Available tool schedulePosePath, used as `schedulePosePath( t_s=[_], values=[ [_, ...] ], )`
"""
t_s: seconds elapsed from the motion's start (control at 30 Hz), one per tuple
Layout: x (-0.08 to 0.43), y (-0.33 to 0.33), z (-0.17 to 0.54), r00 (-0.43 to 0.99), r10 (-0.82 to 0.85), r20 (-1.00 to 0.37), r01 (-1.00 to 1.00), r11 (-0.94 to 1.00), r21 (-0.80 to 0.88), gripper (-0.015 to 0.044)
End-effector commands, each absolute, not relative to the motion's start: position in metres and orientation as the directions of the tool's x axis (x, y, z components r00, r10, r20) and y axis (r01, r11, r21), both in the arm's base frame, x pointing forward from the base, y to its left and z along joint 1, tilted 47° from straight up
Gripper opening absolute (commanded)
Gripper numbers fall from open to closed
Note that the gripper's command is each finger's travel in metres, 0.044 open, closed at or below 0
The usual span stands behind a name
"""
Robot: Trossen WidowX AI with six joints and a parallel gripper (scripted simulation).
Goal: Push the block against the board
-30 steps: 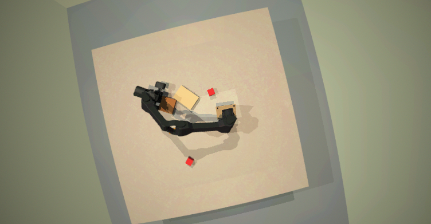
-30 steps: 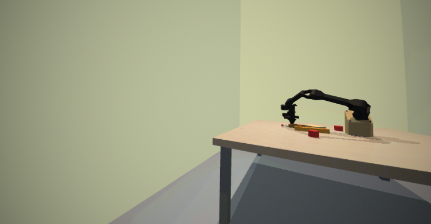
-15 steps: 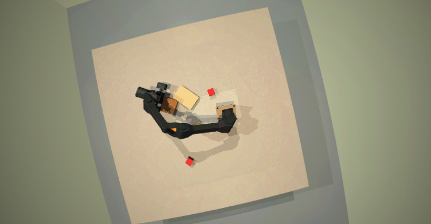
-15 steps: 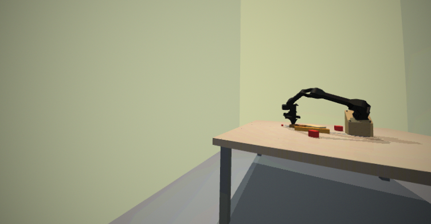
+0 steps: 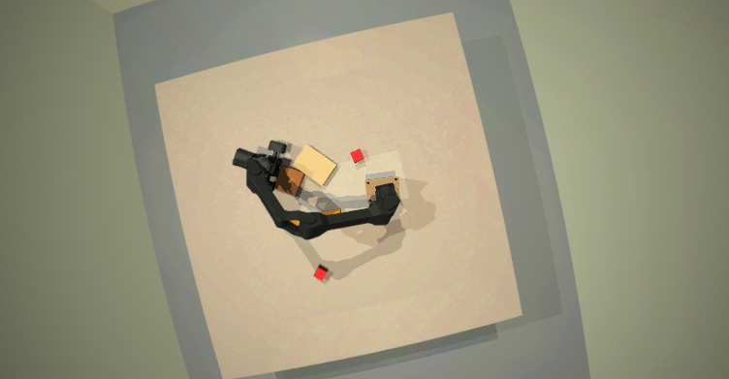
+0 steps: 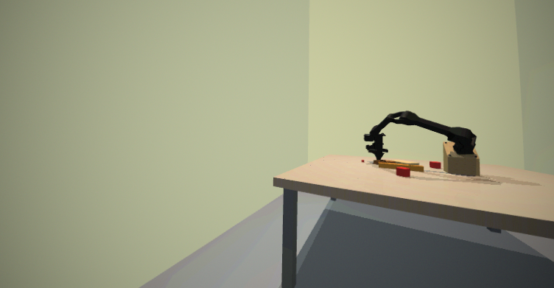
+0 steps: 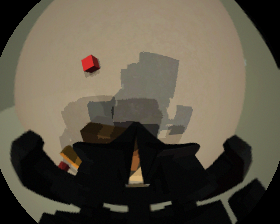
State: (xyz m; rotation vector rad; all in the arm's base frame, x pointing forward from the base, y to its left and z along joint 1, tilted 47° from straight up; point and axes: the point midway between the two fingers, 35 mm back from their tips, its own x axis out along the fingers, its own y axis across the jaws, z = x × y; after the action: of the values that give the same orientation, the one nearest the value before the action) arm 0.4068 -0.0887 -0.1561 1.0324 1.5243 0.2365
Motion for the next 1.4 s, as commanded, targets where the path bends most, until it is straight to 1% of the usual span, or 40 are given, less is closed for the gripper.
schedulePosePath(
  t_s=[0.0,1.13,1.37],
  values=[
    [0.401,-0.084,-0.156,0.11,0.713,-0.693,0.471,0.576,0.668,0.0],
    [0.372,-0.067,-0.143,0.108,0.714,-0.692,0.472,0.576,0.668,0.0],
    [0.378,-0.07,-0.145,0.109,0.714,-0.692,0.472,0.576,0.668,0.0]
  ],
)
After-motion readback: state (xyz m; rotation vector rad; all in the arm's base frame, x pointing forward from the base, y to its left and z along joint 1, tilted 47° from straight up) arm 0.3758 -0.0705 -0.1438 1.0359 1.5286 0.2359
